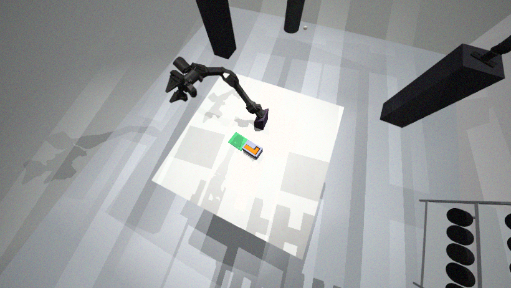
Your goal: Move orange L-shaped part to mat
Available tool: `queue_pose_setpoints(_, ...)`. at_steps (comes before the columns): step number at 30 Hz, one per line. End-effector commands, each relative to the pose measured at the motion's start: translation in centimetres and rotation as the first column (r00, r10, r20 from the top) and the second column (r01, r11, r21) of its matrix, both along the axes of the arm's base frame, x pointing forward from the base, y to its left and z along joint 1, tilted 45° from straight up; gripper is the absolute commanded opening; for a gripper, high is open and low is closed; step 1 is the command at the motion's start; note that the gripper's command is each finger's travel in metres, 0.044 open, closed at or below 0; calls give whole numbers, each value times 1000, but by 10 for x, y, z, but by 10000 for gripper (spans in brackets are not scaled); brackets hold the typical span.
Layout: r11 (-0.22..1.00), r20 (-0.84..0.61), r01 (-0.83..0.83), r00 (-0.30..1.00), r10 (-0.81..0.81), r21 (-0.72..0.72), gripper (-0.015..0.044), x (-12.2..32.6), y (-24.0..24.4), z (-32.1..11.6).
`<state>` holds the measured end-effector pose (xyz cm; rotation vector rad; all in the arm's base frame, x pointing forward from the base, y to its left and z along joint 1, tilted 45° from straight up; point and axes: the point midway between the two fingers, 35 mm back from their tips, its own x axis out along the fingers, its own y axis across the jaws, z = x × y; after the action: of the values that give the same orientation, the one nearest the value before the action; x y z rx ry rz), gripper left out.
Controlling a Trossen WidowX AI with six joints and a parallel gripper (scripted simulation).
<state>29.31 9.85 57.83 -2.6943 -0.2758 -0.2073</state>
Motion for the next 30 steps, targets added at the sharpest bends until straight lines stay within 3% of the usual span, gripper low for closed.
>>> queue_pose_setpoints(1, 1000, -11, -2, 1000, 2, 12, 374, 2, 1, -3)
queue_pose_setpoints(9, 945, -328, 50, 943, 62, 324, 180, 63, 37, -93)
queue_pose_setpoints(13, 900, -459, 136, 885, 78, 414, 180, 83, 53, -140)
queue_pose_setpoints(19, 703, -676, 428, 730, 101, 568, 180, 108, 74, -238)
queue_pose_setpoints(30, 292, -841, 795, 537, 67, 531, 180, 112, 85, -357)
